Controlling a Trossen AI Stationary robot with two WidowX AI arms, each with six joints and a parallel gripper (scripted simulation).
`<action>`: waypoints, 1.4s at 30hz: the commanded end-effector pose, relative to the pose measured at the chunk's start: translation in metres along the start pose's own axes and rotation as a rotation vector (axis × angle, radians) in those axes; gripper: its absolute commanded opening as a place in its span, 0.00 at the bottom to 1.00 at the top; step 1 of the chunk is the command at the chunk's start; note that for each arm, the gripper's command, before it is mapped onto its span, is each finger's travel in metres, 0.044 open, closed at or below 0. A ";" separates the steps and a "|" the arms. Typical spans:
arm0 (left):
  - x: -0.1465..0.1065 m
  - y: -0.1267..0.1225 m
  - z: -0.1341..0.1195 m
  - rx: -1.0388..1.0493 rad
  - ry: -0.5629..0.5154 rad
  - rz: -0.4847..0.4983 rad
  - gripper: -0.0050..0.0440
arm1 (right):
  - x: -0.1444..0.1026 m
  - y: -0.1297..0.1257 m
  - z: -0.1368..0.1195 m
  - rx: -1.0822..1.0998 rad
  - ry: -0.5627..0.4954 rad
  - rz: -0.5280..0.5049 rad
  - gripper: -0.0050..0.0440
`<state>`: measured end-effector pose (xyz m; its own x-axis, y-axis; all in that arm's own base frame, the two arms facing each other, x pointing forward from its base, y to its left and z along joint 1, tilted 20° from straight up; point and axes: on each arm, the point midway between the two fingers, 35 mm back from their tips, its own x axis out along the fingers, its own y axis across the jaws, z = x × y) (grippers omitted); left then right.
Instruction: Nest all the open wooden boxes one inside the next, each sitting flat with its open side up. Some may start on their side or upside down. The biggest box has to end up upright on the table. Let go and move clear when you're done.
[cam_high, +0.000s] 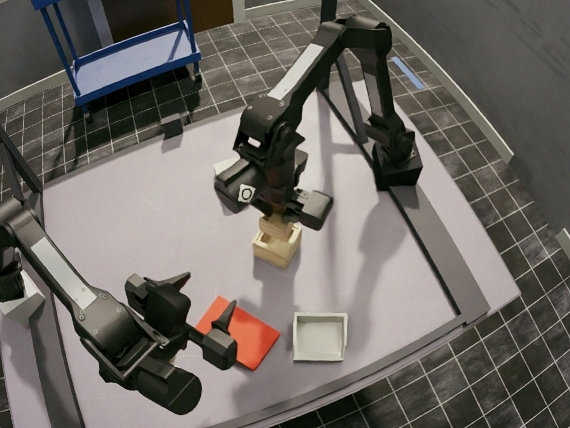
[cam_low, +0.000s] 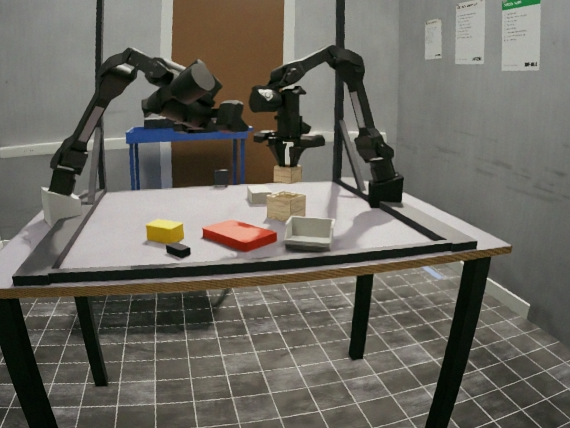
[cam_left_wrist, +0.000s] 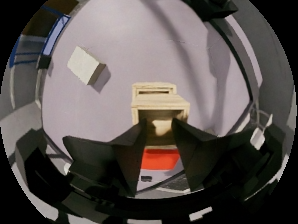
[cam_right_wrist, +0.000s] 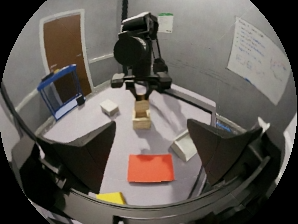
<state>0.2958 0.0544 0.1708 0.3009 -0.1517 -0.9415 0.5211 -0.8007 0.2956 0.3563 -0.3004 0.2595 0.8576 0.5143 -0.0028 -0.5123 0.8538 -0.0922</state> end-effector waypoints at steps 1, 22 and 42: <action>-0.008 0.005 -0.004 0.017 0.032 0.015 0.53 | -0.002 -0.001 0.009 -0.025 -0.003 -0.002 0.92; 0.025 0.003 -0.002 0.009 0.011 0.006 0.53 | -0.002 -0.001 0.009 -0.025 -0.003 -0.002 0.92; 0.036 0.002 -0.001 0.010 0.012 0.006 0.53 | -0.002 -0.001 0.009 -0.025 -0.003 -0.002 0.92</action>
<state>0.3084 0.0484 0.1394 0.3119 -0.1525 -0.9378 0.5103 -0.8057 0.3008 0.3563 -0.3005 0.2596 0.8576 0.5143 -0.0028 -0.5123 0.8538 -0.0923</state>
